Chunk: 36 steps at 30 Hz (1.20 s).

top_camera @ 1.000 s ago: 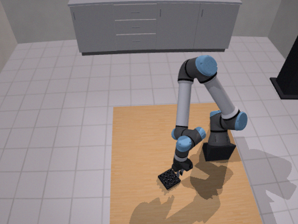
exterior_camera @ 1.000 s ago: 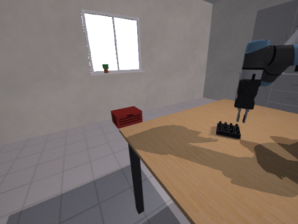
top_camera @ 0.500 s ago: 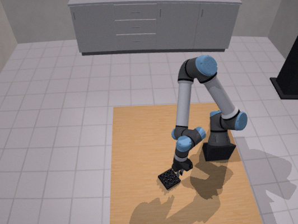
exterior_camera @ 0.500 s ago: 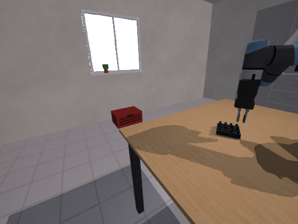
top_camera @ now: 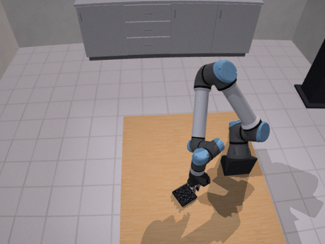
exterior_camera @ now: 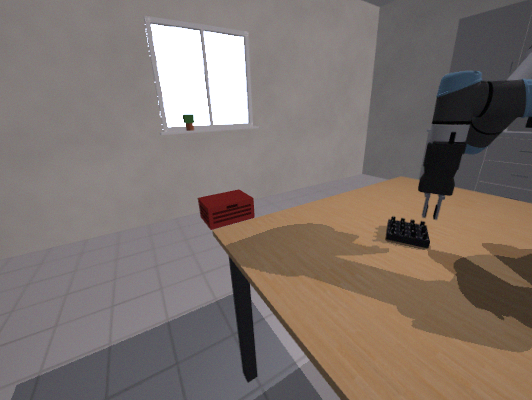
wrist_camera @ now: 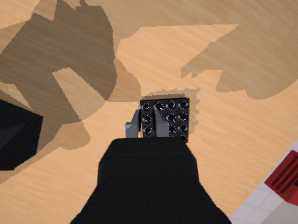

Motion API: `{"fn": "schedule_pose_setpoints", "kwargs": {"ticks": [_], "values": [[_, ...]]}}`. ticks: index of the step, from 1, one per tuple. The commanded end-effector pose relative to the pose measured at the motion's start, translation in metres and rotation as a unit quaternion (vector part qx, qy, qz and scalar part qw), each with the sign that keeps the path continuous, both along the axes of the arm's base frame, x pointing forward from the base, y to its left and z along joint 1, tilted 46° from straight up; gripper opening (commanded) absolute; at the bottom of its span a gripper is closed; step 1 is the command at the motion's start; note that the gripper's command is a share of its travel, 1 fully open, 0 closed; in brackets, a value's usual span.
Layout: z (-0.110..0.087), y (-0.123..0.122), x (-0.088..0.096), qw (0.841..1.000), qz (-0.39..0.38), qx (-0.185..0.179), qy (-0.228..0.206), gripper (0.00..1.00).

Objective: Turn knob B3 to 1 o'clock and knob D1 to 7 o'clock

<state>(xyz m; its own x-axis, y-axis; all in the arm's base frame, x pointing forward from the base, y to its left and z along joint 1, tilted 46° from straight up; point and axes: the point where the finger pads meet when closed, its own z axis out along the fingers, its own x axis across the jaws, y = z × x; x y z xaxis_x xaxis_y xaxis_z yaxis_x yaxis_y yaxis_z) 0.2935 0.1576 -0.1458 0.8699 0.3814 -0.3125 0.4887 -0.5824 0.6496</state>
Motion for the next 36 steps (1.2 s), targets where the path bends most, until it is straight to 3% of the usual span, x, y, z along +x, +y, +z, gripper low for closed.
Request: {"fn": "schedule_pose_setpoints", "kwargs": {"ticks": [1,36], "values": [[0.000,0.000,0.000,1.000,0.000,0.000,0.000,0.46],[-0.016,-0.016,0.002,1.000,0.000,0.000,0.000,0.46]]}}
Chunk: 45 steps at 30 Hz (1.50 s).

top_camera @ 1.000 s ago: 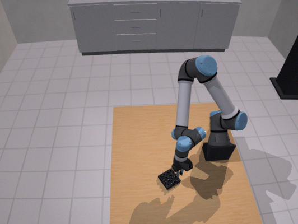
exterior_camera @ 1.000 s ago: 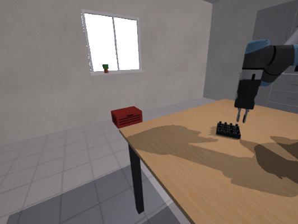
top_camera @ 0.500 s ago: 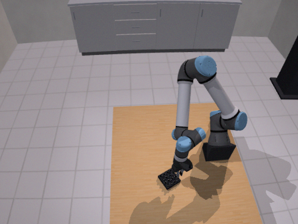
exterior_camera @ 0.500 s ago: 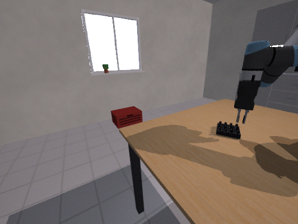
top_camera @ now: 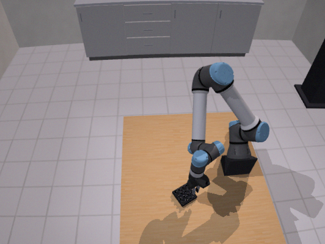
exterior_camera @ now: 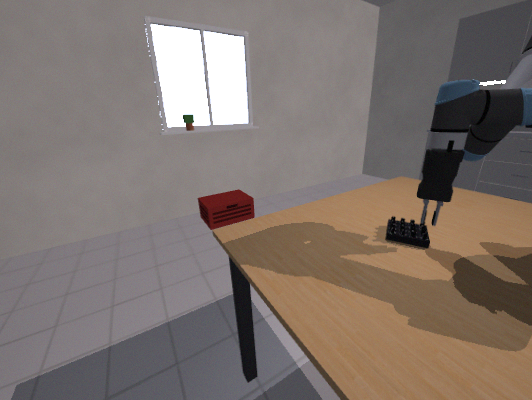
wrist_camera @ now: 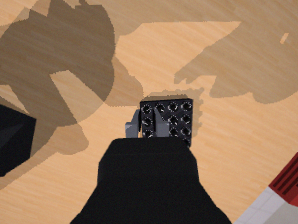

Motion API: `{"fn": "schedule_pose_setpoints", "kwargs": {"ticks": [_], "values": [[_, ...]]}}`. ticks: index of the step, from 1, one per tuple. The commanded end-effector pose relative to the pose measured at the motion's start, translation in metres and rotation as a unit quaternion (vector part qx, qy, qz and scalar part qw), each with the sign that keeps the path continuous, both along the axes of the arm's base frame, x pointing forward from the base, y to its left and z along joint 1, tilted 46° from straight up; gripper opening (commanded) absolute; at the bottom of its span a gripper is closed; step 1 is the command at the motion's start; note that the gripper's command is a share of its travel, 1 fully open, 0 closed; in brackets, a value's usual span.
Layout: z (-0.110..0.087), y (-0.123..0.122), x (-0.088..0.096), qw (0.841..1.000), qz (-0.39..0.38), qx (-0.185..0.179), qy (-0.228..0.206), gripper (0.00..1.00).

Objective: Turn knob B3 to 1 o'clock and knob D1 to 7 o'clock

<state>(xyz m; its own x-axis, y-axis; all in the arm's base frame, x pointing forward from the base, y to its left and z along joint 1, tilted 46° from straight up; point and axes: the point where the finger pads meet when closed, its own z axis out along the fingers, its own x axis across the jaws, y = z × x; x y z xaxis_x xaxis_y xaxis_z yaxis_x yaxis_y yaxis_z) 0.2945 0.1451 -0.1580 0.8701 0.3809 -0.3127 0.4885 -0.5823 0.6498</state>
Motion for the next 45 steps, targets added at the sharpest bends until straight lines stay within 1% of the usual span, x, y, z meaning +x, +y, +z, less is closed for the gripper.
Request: {"fn": "schedule_pose_setpoints", "kwargs": {"ticks": [1,20,45], "values": [[-0.005,-0.005,0.001,1.000,0.000,0.000,0.000,0.46],[-0.017,-0.017,0.002,1.000,0.000,0.000,0.000,0.46],[-0.018,-0.018,0.002,1.000,0.000,0.000,0.000,0.46]]}}
